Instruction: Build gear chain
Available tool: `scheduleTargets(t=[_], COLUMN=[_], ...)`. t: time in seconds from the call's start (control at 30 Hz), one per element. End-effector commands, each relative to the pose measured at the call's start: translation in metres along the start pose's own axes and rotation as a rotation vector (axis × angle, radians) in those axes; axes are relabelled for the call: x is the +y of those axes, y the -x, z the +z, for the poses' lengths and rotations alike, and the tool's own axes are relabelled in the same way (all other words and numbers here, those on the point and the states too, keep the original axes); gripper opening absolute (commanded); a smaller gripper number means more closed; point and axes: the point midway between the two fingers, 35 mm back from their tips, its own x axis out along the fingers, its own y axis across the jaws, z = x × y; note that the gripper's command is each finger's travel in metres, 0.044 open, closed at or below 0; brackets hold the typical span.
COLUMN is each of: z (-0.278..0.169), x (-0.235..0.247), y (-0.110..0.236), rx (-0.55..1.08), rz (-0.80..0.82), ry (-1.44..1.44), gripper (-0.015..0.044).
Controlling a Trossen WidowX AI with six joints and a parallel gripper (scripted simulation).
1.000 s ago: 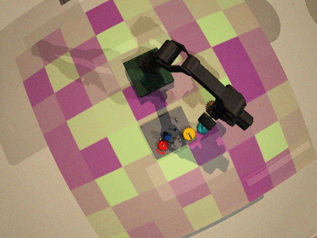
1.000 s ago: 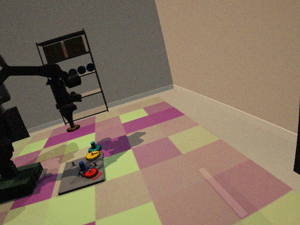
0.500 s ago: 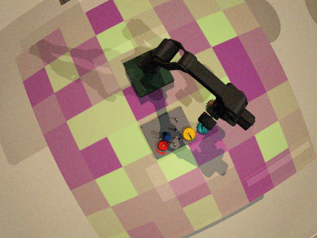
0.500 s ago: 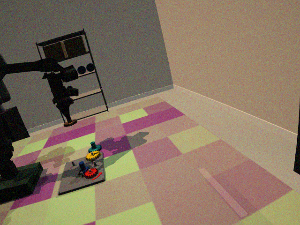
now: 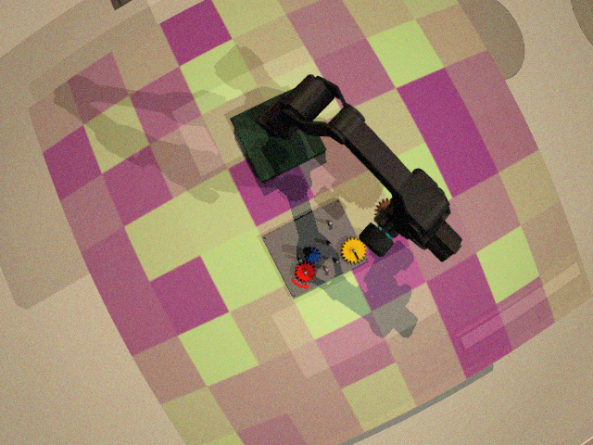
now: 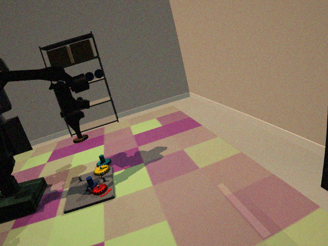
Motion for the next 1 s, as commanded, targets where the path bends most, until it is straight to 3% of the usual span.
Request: scheduleTargets(t=[0.0, 0.97], z=[0.0, -0.013], x=[-0.009, -0.077], y=[-0.004, -0.037], rx=[-0.001, 0.002], rz=[0.002, -0.005], ry=[0.0, 0.001], gripper=[0.0, 0.0])
